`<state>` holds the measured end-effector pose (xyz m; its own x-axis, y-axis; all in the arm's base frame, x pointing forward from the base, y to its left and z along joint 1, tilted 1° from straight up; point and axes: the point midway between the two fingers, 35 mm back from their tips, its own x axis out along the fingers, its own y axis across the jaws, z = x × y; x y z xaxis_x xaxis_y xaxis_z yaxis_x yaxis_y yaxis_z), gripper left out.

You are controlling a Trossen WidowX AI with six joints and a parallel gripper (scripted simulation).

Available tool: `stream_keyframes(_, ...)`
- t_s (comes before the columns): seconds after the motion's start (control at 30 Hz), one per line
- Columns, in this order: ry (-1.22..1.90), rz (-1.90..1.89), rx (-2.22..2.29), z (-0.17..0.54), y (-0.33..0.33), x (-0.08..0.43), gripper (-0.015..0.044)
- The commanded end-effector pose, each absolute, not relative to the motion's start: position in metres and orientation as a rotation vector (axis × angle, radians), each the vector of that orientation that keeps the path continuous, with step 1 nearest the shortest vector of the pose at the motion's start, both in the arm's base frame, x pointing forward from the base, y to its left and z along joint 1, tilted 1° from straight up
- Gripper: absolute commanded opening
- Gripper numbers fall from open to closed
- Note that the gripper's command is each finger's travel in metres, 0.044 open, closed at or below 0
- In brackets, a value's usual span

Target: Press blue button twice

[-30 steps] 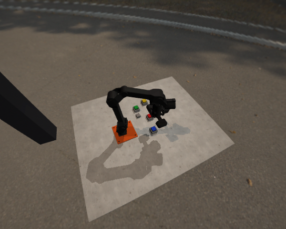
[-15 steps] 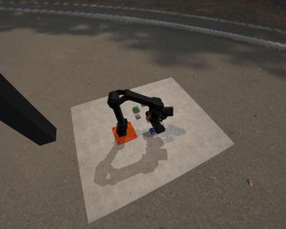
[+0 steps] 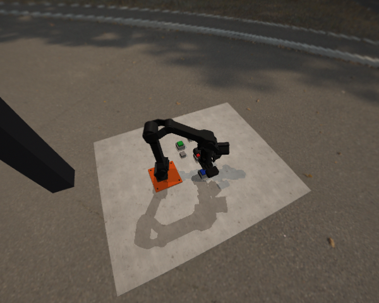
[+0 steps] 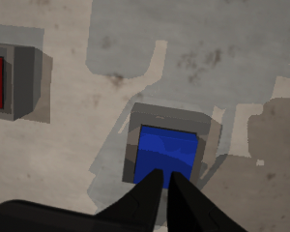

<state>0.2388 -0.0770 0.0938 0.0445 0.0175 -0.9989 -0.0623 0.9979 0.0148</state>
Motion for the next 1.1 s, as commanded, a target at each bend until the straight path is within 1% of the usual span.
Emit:
stream_keyframes(0.0, 1.533, 0.061, -0.04, 0.087, -0.077, 0.238, 0.002)
stream_keyframes(0.47, 1.533, 0.061, -0.04, 0.066, -0.077, 0.238, 0.002)
stream_keyframes(1.07, 1.533, 0.061, -0.04, 0.065, -0.077, 0.238, 0.002)
